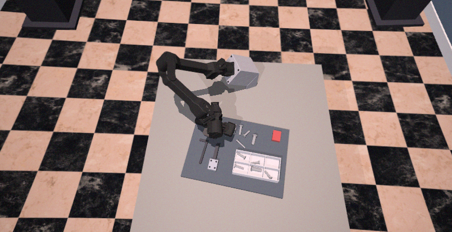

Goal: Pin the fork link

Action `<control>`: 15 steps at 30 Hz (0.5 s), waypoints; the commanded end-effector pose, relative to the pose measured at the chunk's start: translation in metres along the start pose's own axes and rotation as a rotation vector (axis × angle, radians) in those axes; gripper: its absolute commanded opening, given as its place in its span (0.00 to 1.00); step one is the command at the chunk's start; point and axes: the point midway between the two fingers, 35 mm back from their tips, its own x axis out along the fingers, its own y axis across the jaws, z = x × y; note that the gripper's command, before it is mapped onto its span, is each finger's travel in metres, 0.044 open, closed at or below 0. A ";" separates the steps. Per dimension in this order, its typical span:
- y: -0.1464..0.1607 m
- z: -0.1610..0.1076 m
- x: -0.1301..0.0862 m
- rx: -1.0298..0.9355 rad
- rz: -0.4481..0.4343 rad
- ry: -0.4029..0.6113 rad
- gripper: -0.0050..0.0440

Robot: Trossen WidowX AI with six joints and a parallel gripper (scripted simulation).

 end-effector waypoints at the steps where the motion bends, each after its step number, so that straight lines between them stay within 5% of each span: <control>1: 0.000 0.000 0.003 -0.004 0.004 -0.002 0.61; 15: 0.000 0.000 0.015 -0.002 0.003 -0.004 0.61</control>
